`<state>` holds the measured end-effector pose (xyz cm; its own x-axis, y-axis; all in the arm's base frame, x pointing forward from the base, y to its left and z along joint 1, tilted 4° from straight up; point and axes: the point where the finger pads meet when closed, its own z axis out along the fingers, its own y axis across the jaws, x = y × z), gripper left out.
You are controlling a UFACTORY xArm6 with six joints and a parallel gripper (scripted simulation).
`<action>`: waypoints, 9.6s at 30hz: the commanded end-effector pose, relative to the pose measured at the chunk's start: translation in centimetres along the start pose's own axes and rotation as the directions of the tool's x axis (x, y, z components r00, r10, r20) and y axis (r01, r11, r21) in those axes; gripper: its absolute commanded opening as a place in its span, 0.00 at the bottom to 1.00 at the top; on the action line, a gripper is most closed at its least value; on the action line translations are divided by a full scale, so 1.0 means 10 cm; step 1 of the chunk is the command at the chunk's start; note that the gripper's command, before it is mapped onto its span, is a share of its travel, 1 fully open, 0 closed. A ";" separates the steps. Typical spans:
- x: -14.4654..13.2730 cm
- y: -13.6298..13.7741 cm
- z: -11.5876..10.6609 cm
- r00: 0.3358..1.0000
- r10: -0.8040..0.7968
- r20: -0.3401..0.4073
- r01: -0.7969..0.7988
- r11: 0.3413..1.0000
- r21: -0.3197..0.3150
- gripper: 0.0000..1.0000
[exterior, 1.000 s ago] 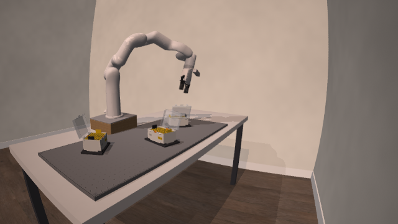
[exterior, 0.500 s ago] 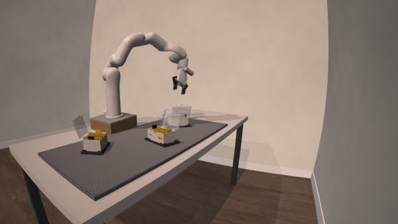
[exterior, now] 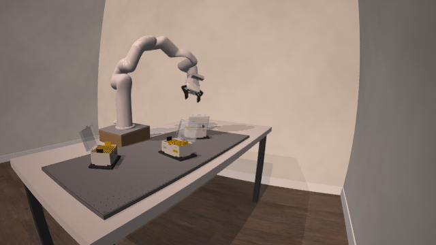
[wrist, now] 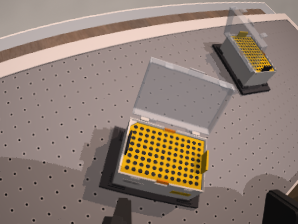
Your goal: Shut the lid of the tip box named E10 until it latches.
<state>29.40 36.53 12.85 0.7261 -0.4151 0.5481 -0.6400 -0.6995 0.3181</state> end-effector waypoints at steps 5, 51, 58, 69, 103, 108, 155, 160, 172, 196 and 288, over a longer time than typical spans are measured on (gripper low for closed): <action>-0.07 0.09 -0.08 0.974 0.197 -0.113 -0.190 0.980 0.066 1.00; -1.00 -0.33 1.26 0.941 0.299 -0.157 -0.282 0.952 0.122 1.00; -1.14 -0.40 1.46 0.941 0.299 -0.157 -0.282 0.952 0.122 1.00; -1.16 -0.41 1.50 0.941 0.299 -0.157 -0.282 0.952 0.122 1.00; -1.16 -0.41 1.50 0.941 0.299 -0.157 -0.282 0.952 0.123 1.00; -1.16 -0.41 1.50 0.941 0.299 -0.157 -0.282 0.952 0.123 1.00; -0.26 0.03 0.13 0.941 0.299 -0.156 -0.282 0.951 0.123 1.00; -0.22 0.04 0.16 0.934 0.322 -0.154 -0.309 0.946 0.103 1.00; 0.27 0.11 0.51 0.833 0.531 -0.153 -0.547 0.832 -0.092 1.00; 1.06 0.21 1.06 0.833 0.531 -0.154 -0.547 0.832 -0.092 1.00; 2.91 2.27 2.95 0.380 0.856 -0.349 -0.847 0.171 -0.502 1.00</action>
<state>43.80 -7.19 12.97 -0.2967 -0.5867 0.7535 -0.8983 0.4393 -0.0117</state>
